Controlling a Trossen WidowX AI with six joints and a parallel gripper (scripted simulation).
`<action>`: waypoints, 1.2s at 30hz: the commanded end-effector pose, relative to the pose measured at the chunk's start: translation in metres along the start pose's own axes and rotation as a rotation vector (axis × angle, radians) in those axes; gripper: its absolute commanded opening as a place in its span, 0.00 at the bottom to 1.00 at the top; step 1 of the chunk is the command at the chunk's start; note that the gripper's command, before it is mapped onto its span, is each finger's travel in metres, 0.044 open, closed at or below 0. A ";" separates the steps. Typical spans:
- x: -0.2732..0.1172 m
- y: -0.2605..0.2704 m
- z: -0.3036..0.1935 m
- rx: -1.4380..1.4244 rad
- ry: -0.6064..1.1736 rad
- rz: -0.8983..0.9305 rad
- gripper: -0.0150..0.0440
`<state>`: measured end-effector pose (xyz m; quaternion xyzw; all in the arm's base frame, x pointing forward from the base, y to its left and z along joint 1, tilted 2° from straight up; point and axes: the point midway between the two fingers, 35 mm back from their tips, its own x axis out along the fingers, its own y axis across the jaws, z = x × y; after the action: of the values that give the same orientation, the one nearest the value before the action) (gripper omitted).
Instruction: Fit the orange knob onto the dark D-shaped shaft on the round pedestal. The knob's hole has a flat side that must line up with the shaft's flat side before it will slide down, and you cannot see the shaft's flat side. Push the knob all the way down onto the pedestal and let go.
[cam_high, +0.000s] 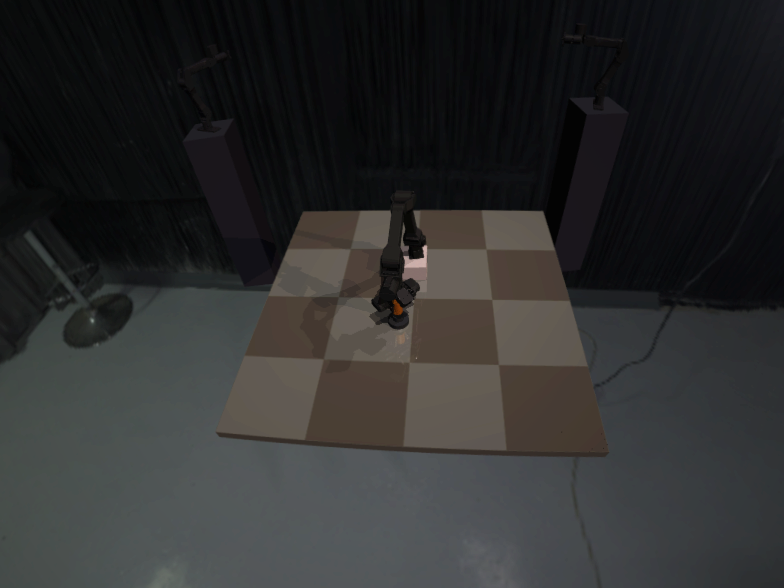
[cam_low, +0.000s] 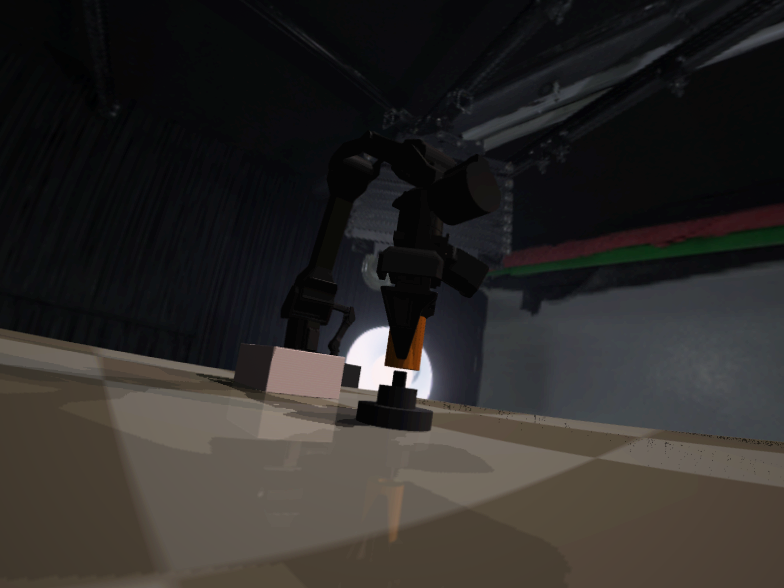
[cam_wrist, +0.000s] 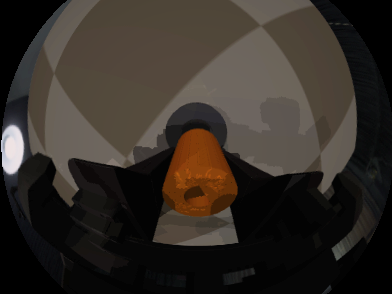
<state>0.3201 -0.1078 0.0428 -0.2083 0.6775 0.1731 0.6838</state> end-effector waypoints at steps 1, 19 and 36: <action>0.001 0.000 0.000 -0.027 -0.002 -0.002 0.25; 0.004 0.001 0.000 -0.027 -0.002 -0.001 0.25; -0.002 0.000 0.000 -0.195 -0.002 -0.002 0.25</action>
<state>0.3187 -0.1073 0.0416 -0.2390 0.6700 0.2054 0.6721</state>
